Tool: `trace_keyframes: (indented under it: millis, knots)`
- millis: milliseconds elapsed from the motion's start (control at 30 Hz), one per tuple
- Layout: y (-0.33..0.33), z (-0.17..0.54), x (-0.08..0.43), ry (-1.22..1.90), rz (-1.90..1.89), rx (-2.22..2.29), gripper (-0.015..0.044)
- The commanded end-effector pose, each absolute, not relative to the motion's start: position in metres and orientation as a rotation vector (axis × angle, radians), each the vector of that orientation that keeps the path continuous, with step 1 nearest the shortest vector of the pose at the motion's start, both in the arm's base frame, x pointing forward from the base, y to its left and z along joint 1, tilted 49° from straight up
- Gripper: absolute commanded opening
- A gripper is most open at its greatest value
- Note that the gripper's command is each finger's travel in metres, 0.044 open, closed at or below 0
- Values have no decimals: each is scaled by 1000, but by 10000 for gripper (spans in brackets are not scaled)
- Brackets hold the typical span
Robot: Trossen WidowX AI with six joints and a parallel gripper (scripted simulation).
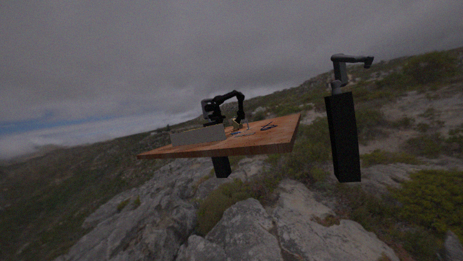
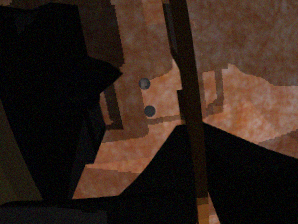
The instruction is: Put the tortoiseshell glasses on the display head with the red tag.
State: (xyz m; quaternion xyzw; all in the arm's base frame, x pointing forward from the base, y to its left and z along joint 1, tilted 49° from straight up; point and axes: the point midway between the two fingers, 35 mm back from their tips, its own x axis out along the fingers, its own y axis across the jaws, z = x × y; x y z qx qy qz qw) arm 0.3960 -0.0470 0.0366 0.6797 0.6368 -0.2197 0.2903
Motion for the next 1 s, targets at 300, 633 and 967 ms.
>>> trace_keyframes:
  millis: [300, 633, 967]
  knots:
    - [-46, 38, 414, 1700, -586, 1819, 0]
    - [-46, 39, 421, 1699, -586, 1819, 0]
    - [-45, 38, 422, 1699, -586, 1819, 0]
